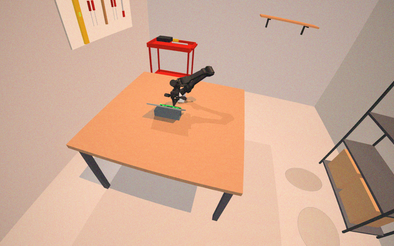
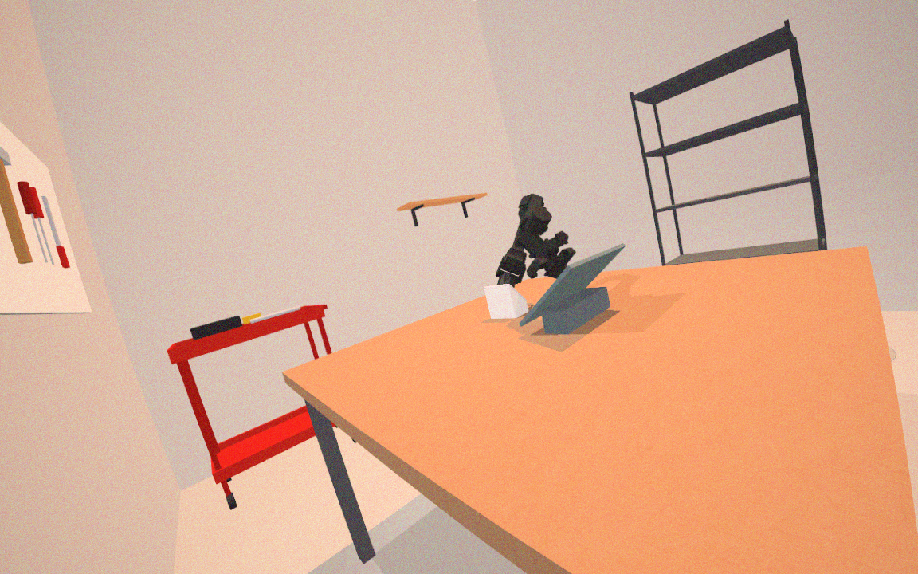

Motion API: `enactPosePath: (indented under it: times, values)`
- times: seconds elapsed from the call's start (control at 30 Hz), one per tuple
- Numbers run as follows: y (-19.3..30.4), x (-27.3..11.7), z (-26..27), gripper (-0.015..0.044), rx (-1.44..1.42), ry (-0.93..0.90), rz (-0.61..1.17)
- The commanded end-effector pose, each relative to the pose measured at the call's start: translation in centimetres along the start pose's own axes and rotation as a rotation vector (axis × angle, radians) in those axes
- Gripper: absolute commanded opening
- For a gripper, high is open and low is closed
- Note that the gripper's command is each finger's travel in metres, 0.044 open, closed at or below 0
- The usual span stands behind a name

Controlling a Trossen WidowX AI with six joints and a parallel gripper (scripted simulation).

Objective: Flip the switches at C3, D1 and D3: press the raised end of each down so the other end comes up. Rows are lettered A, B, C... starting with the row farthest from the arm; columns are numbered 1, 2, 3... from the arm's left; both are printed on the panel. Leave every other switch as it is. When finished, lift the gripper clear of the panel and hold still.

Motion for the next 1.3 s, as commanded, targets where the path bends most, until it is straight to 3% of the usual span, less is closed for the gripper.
enactPosePath:
  times: [0.0,0.13,0.4,0.57,0.93,1.13,1.27]
  values:
    - [0.0,0.1,0.0,0.0000,0.004,0.003,0.002]
    - [-0.1,-0.5,-0.2,0.0000,0.000,0.004,0.005]
    - [-0.4,-6.4,-0.2,0.0000,0.005,0.000,0.030]
    - [-0.4,-6.4,-0.1,0.0000,0.005,0.000,0.030]
    - [0.5,-6.4,5.8,0.0000,0.008,-0.003,0.031]
    - [0.3,-3.1,5.7,0.0000,0.007,-0.009,0.054]
    - [0.3,-2.9,5.8,0.0000,0.007,-0.009,0.055]
Point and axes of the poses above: the point midway between the two fingers, 35 mm back from their tips, its own x axis out along the fingers, its own z axis across the jaws, y = z × x, the point moved 8 cm from there along -x, back along the fingers, and after that the axes turned 12 degrees about -x, right-handed, at the moved point
